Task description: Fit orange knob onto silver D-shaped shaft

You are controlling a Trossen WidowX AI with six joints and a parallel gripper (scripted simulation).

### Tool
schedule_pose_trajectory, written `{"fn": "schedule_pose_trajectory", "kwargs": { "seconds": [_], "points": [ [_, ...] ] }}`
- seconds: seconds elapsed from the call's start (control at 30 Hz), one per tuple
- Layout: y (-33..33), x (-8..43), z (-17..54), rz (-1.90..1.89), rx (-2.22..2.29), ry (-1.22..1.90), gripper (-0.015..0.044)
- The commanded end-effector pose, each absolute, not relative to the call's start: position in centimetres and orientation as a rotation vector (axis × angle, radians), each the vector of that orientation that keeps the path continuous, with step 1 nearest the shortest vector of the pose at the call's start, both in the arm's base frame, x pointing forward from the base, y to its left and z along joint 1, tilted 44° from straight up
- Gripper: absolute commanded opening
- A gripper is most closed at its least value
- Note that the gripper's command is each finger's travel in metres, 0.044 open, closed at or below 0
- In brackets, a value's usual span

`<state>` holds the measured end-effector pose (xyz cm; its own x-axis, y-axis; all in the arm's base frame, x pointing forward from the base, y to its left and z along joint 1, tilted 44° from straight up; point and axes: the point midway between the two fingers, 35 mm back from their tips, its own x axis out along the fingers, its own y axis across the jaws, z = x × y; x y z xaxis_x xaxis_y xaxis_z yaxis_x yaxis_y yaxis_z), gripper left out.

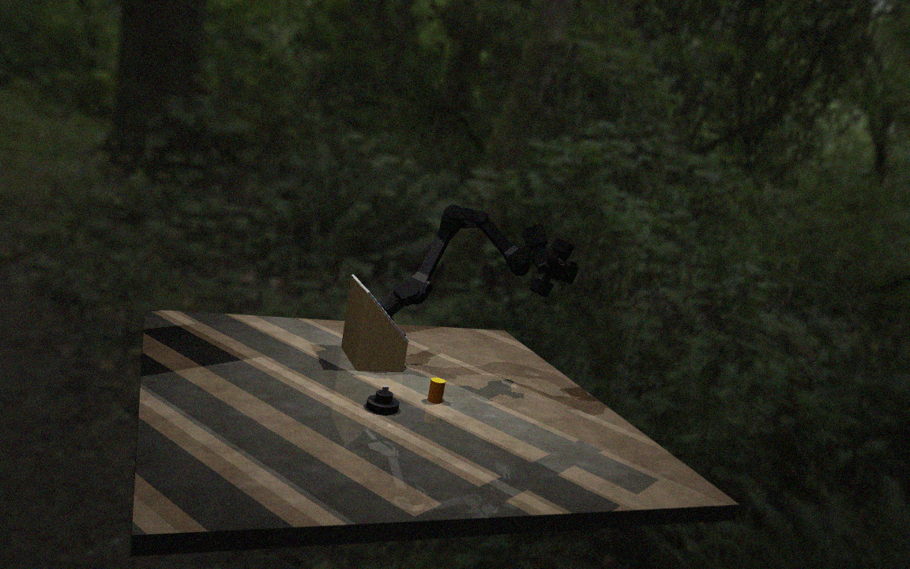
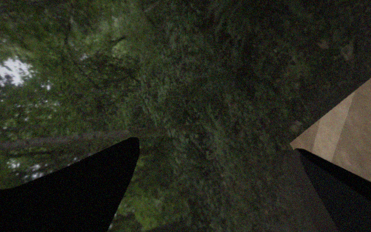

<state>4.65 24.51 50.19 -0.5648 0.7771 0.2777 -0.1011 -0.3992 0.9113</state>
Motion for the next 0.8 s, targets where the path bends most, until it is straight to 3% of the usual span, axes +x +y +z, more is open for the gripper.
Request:
{"fn": "schedule_pose_trajectory", "kwargs": {
  "seconds": [0.0, 0.47, 0.77],
  "points": [
    [24.5, 4.7, 50.2, 2.007, 0.971, 1.237, 0.0426],
    [27.5, 20.2, 42.4, 1.618, 0.932, 0.76, 0.044],
    [26.2, 26.7, 36.5, 1.407, 0.78, 0.634, 0.044]
  ]
}}
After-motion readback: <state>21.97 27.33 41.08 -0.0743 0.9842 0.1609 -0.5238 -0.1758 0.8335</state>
